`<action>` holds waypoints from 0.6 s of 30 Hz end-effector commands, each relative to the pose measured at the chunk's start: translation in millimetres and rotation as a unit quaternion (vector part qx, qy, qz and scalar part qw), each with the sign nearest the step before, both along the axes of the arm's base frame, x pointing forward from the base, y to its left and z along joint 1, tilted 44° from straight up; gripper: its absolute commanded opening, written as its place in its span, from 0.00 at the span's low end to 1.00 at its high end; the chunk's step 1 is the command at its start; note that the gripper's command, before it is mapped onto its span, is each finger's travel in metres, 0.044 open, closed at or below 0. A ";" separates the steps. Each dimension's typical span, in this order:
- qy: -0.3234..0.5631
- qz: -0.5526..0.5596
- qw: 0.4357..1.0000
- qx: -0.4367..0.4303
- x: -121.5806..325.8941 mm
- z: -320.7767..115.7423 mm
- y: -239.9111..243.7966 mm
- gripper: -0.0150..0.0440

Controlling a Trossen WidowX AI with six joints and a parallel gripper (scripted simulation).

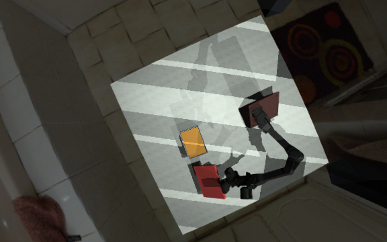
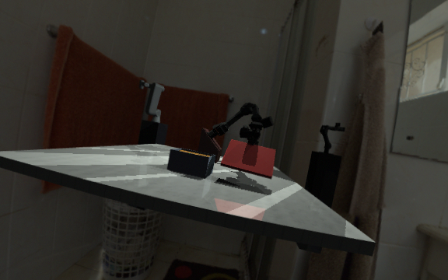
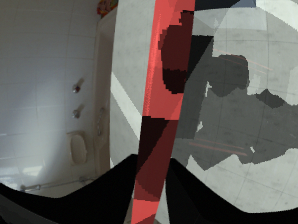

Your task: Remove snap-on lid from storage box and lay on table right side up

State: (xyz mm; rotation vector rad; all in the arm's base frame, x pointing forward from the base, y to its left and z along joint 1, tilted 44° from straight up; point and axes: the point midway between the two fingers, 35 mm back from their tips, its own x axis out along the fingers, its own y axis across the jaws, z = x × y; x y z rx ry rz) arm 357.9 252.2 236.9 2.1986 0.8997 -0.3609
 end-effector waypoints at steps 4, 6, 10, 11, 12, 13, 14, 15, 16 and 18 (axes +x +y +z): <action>-0.002 -0.008 1.000 0.002 1.6 -3.2 1.9 0.25; -0.002 -0.008 1.000 0.002 1.5 -4.4 3.0 0.25; -0.002 -0.008 1.000 0.002 1.3 -6.6 5.2 0.25; -0.002 -0.008 1.000 0.002 1.3 -7.2 5.8 0.25; -0.002 -0.008 1.000 0.002 1.2 -7.8 6.3 0.25; -0.002 -0.008 1.000 0.002 1.2 -8.3 6.9 0.25; -0.002 -0.008 1.000 0.002 1.1 -8.9 7.4 0.25; -0.002 -0.008 1.000 0.002 1.1 -9.5 8.0 0.25; -0.002 -0.008 1.000 0.002 1.0 -10.0 8.5 0.25; -0.002 -0.008 1.000 0.002 0.9 -11.2 9.7 0.25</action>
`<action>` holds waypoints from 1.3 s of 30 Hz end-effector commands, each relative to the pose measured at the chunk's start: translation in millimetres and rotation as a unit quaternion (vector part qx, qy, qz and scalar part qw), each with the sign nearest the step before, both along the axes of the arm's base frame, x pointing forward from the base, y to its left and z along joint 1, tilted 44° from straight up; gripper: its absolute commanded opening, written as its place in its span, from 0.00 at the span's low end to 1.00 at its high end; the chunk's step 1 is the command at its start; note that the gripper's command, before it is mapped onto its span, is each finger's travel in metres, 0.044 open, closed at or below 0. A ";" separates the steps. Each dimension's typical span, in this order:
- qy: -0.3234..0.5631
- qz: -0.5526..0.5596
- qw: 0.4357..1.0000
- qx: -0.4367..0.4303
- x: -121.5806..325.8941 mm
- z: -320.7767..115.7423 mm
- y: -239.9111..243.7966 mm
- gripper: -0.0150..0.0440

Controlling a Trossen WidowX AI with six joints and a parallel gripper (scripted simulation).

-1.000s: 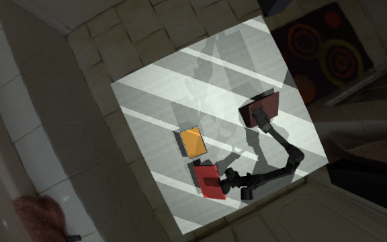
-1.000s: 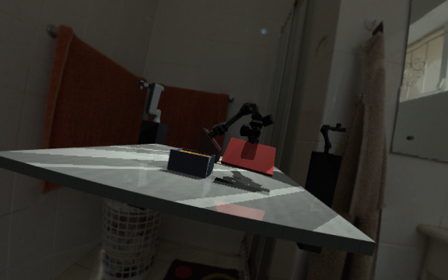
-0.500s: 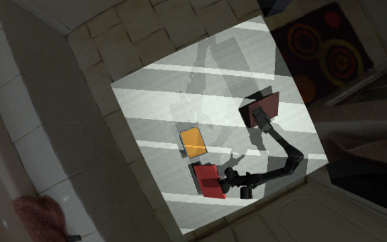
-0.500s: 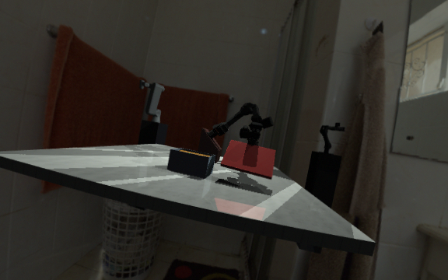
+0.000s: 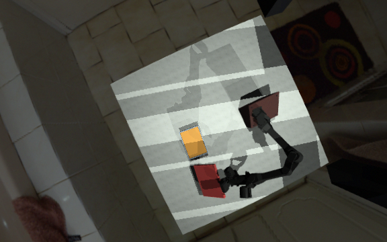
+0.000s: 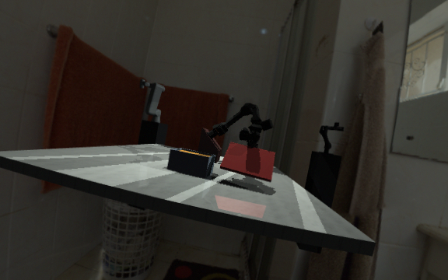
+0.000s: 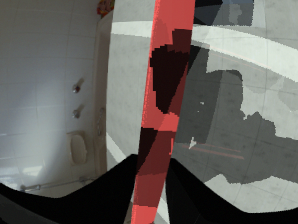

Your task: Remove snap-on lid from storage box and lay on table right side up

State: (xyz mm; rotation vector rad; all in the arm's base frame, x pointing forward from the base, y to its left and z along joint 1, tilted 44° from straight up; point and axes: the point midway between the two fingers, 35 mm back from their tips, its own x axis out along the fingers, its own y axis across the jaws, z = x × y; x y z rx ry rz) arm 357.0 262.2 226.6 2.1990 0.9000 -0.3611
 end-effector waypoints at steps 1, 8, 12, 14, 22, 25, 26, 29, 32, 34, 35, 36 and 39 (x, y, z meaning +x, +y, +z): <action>-0.002 -0.008 1.000 0.002 1.8 -1.5 0.2 0.25; -0.002 -0.008 1.000 0.002 1.4 -5.5 4.1 0.25; -0.002 -0.008 1.000 0.002 1.2 -7.7 6.3 0.25; -0.002 -0.008 1.000 0.002 1.1 -8.9 7.4 0.25; -0.002 -0.008 1.000 0.002 0.7 -13.4 11.9 0.25; -0.002 -0.008 1.000 0.002 0.6 -15.1 13.6 0.25; -0.002 -0.008 1.000 0.002 0.5 -15.7 14.1 0.25; -0.002 -0.008 1.000 0.002 0.4 -17.4 15.8 0.25; -0.002 -0.008 1.000 0.002 0.2 -19.1 17.5 0.25; -0.002 -0.008 1.000 0.002 0.1 -20.2 18.6 0.25; -0.002 -0.008 1.000 0.002 0.1 -20.8 19.2 0.25; -0.002 -0.008 1.000 0.002 0.0 -21.4 19.7 0.25; -0.002 -0.008 1.000 0.002 -0.1 -23.1 21.4 0.25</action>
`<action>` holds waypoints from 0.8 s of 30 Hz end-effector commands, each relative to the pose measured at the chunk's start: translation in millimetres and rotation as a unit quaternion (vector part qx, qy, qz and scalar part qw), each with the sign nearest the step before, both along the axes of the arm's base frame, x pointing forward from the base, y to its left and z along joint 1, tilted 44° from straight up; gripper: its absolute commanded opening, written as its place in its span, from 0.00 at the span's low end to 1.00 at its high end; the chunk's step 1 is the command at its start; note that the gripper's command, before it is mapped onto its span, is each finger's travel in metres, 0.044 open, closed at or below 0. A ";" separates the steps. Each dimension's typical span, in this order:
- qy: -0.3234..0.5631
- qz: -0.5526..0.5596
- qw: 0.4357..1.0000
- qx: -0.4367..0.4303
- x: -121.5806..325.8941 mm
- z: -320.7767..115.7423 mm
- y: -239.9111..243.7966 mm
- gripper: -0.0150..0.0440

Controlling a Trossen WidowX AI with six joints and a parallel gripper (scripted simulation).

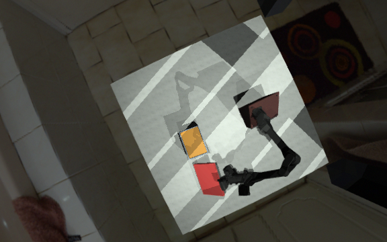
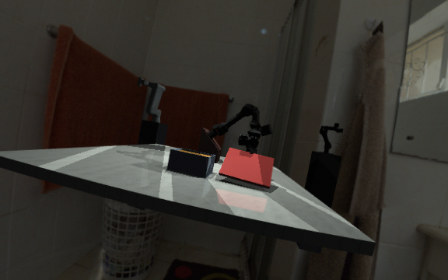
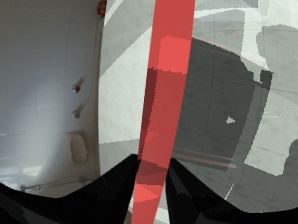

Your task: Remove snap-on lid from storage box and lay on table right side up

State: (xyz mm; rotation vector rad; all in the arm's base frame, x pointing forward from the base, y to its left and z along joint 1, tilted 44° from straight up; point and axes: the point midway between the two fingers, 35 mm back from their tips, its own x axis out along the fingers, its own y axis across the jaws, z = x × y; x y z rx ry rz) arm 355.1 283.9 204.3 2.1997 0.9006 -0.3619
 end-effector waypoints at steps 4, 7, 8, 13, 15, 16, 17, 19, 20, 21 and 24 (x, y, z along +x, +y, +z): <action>-0.002 -0.008 1.000 0.002 1.6 -3.1 2.0 0.25; -0.002 -0.008 1.000 0.002 1.4 -4.8 3.6 0.25; -0.002 -0.008 1.000 0.002 1.4 -5.3 4.2 0.25; -0.002 -0.008 1.000 0.002 1.1 -8.2 7.0 0.25; -0.002 -0.008 1.000 0.002 1.0 -9.3 8.1 0.25; -0.002 -0.008 1.000 0.002 1.0 -9.9 8.7 0.25; -0.002 -0.008 1.000 0.002 0.9 -10.5 9.2 0.25; -0.002 -0.008 1.000 0.002 0.8 -11.6 10.4 0.25; -0.002 -0.008 1.000 0.002 0.8 -12.2 10.9 0.25; -0.002 -0.008 1.000 0.002 0.7 -12.7 11.5 0.25; -0.002 -0.008 1.000 0.002 0.6 -14.4 13.1 0.25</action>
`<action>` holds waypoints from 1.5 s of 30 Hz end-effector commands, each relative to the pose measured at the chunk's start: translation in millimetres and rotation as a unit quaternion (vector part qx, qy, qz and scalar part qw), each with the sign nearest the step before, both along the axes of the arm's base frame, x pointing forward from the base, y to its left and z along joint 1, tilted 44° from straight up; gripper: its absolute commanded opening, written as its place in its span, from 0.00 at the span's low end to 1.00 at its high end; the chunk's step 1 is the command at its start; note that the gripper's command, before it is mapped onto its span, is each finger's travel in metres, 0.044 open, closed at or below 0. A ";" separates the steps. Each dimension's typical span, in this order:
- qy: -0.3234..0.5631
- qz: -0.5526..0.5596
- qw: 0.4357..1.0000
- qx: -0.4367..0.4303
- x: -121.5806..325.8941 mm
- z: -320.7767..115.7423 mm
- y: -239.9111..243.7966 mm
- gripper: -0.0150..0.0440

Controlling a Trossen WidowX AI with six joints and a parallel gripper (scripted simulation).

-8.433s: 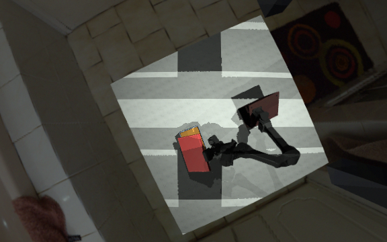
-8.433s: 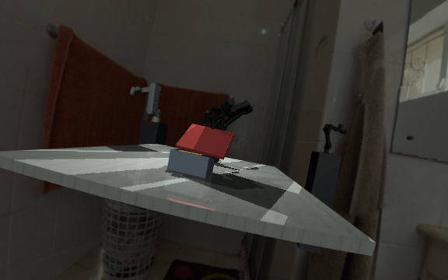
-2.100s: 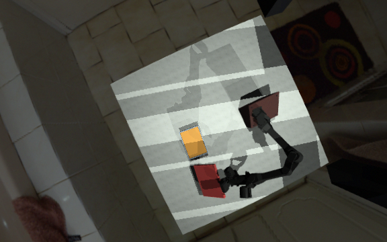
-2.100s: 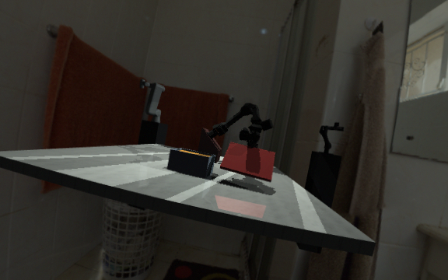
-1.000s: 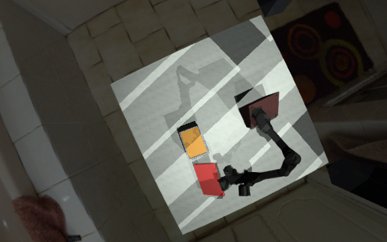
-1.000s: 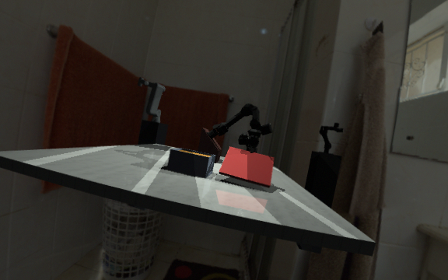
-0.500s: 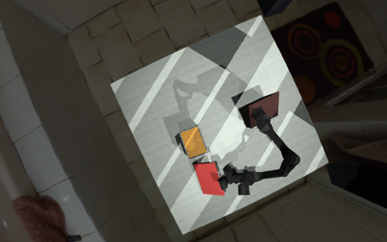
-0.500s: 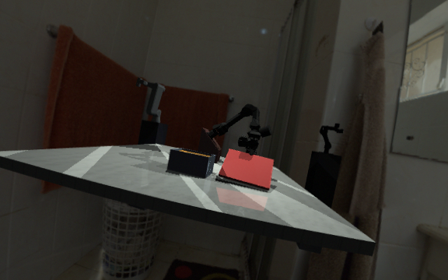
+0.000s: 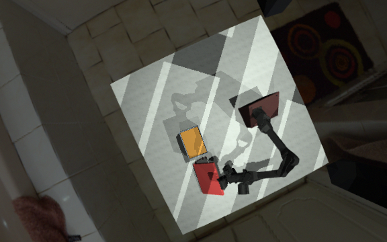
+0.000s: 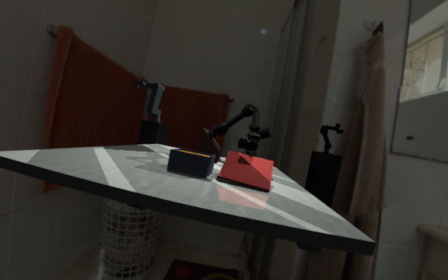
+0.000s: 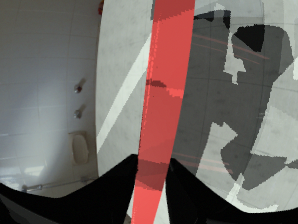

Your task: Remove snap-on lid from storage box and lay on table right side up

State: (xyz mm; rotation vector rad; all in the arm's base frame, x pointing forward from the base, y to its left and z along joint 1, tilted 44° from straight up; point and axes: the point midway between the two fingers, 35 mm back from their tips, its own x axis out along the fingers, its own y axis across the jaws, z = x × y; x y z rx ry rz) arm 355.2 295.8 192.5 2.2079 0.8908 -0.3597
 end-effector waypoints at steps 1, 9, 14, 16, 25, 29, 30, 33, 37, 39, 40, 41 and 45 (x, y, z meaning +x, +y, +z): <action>0.000 -0.004 1.000 0.000 0.4 -3.2 1.8 0.25; 0.000 -0.004 1.000 0.000 0.0 -7.8 6.3 0.25; 0.000 -0.004 1.000 0.000 -0.2 -10.6 9.1 0.25; 0.001 -0.004 1.000 0.000 -0.3 -11.7 10.2 0.25; 0.001 -0.004 1.000 0.001 -0.8 -16.9 15.2 0.25; 0.001 -0.004 1.000 0.001 -1.0 -19.1 17.5 0.25; 0.001 -0.004 1.000 0.001 -1.1 -19.7 18.0 0.25; 0.001 -0.004 1.000 0.001 -1.2 -21.4 19.7 0.25; 0.001 -0.004 1.000 0.001 -1.4 -23.7 22.0 0.25; 0.001 -0.004 1.000 0.001 -1.5 -24.8 23.1 0.25; 0.001 -0.004 1.000 0.001 -1.6 -25.4 23.6 0.25; 0.001 -0.004 1.000 0.001 -1.6 -26.0 24.2 0.25; 0.001 -0.004 1.000 0.001 -1.8 -28.3 26.4 0.25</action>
